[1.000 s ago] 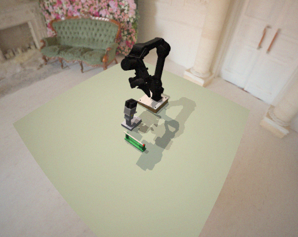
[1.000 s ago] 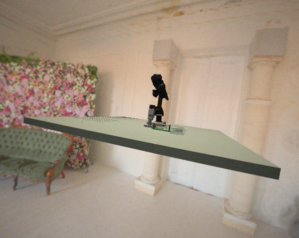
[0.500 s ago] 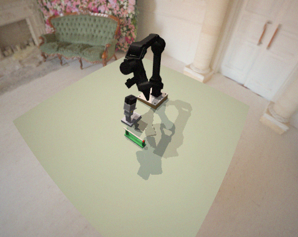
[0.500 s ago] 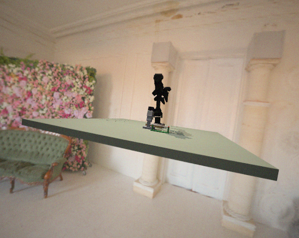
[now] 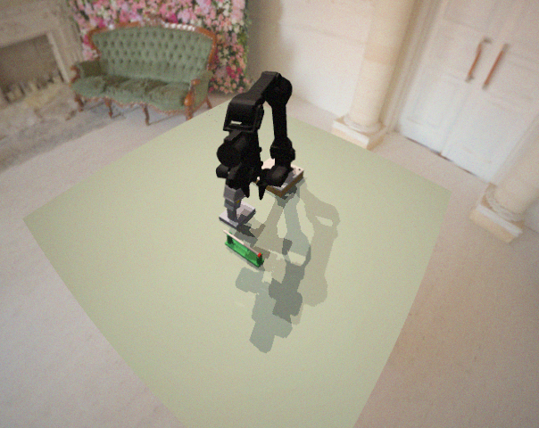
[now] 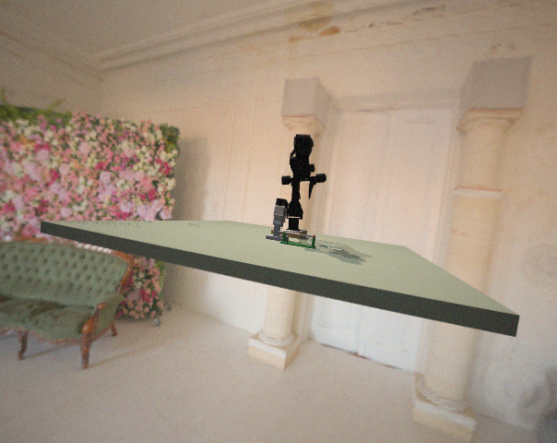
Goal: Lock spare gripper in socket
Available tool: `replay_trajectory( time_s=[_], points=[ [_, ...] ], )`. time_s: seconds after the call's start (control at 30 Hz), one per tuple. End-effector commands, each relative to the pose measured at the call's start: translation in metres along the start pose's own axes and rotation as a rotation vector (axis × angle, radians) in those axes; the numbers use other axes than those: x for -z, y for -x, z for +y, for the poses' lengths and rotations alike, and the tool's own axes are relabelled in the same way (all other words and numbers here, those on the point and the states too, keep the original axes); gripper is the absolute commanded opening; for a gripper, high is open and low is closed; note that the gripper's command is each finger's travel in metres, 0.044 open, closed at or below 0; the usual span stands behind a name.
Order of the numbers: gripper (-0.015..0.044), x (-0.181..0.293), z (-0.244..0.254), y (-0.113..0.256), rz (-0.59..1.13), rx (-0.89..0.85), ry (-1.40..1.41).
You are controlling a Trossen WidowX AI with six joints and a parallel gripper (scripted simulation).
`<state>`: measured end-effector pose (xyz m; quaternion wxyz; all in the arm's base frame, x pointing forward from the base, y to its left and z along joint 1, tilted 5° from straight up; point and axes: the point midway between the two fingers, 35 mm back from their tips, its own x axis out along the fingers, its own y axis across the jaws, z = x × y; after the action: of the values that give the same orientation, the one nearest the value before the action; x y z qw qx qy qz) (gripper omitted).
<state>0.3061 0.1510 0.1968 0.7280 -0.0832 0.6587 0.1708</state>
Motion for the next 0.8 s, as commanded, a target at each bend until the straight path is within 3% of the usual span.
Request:
replay_trajectory(
  time_s=[0.0,0.2,0.77],
  points=[
    [0.0180,-0.042,-0.005,-0.040,0.261,0.238,0.957],
    [0.0180,-0.056,-0.014,-0.050,0.393,0.272,1.276],
    [0.0180,-0.060,-0.015,-0.054,0.393,0.272,1.278]
  ],
)
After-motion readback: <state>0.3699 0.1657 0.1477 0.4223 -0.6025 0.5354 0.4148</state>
